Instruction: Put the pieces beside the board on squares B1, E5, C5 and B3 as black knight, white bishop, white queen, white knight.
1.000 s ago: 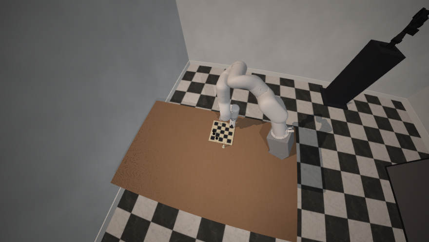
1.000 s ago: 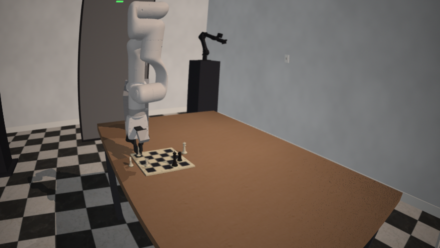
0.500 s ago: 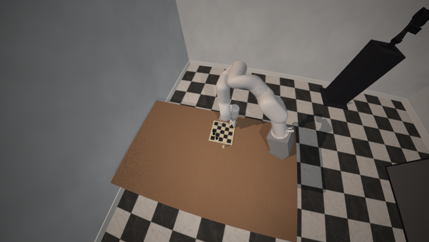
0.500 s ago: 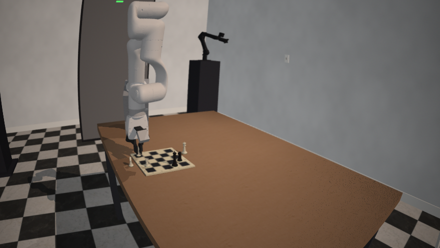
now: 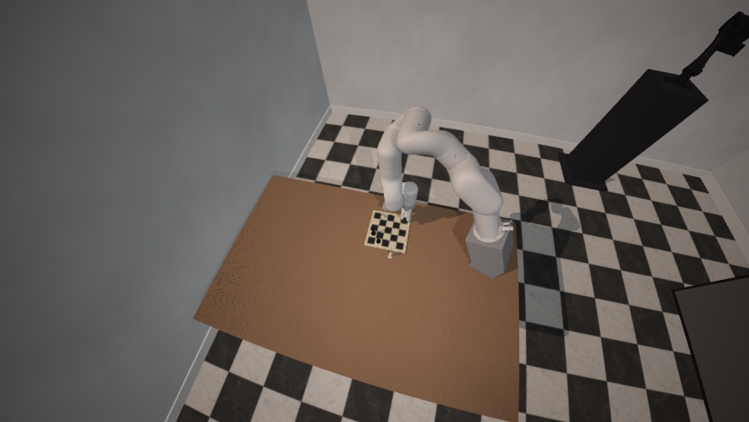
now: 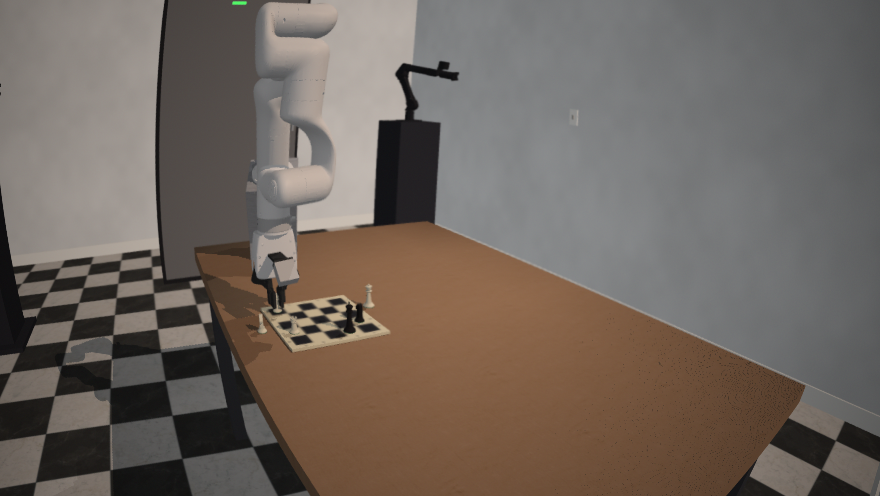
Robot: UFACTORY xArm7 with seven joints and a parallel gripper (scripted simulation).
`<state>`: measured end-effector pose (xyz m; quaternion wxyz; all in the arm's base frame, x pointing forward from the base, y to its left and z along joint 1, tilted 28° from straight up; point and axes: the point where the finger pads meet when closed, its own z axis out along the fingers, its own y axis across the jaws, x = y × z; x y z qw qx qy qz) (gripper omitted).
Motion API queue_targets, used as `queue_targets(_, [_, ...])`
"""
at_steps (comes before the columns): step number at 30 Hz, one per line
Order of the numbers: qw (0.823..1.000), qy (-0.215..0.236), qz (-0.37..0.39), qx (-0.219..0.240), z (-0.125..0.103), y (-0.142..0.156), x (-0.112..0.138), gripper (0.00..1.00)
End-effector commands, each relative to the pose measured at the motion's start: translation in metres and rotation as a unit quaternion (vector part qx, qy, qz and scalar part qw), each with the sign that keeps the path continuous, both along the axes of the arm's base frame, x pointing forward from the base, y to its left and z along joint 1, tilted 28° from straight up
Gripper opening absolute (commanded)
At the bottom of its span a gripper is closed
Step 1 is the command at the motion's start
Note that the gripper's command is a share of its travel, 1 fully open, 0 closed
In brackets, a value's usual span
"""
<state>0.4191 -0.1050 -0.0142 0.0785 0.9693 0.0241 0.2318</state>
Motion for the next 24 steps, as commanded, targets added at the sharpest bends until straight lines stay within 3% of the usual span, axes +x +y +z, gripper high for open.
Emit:
queue_targets(1, [1.000, -0.001, 0.000, 0.000, 0.0007, 0.0000, 0.0005, 0.07])
queue_targets(3, [1.000, -0.001, 0.000, 0.000, 0.0007, 0.0000, 0.0005, 0.07])
queue_targets(4, [1.000, -0.001, 0.000, 0.000, 0.0007, 0.0000, 0.0005, 0.15])
queue_targets(6, [1.000, -0.001, 0.000, 0.000, 0.0007, 0.0000, 0.0005, 0.15])
queue_targets(7, [1.000, -0.001, 0.000, 0.000, 0.0007, 0.0000, 0.0005, 0.22])
queue_targets(12, [1.000, -0.001, 0.000, 0.000, 0.0007, 0.0000, 0.0005, 0.30])
queue_targets(13, [1.000, -0.001, 0.000, 0.000, 0.0007, 0.0000, 0.0005, 0.37])
queue_targets(24, [1.000, -0.001, 0.000, 0.000, 0.0007, 0.0000, 0.0005, 0.37])
